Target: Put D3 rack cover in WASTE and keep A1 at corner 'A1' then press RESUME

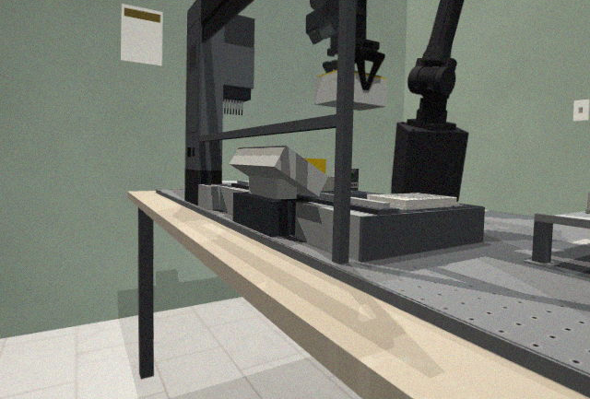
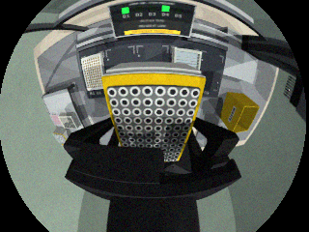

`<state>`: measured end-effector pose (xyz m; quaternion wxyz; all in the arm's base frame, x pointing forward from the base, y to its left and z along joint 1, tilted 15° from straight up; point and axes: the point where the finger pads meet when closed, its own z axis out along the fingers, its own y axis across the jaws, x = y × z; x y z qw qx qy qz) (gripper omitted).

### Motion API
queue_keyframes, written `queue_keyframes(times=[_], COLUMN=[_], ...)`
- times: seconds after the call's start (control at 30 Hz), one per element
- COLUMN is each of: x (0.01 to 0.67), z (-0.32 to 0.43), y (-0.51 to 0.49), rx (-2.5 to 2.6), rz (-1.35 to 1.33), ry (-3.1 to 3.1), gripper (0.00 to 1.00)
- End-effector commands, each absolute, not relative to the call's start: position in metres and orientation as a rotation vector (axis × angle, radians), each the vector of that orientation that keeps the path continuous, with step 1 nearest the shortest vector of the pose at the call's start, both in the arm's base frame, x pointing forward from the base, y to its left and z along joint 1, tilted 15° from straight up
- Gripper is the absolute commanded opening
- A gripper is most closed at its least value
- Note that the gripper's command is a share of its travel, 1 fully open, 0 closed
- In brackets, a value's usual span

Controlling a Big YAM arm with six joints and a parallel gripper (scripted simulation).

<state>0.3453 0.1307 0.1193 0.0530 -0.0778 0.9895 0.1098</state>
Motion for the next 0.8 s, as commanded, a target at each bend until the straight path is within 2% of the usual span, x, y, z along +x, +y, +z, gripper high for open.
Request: queue_keyframes(times=[0.0, 0.77], x=[0.333, 0.232], z=[0.13, 0.112], y=[0.133, 0.117], rx=[-0.237, -0.234], rz=[0.343, 0.335], ry=[2.963, 2.984], gripper=[0.0, 0.0])
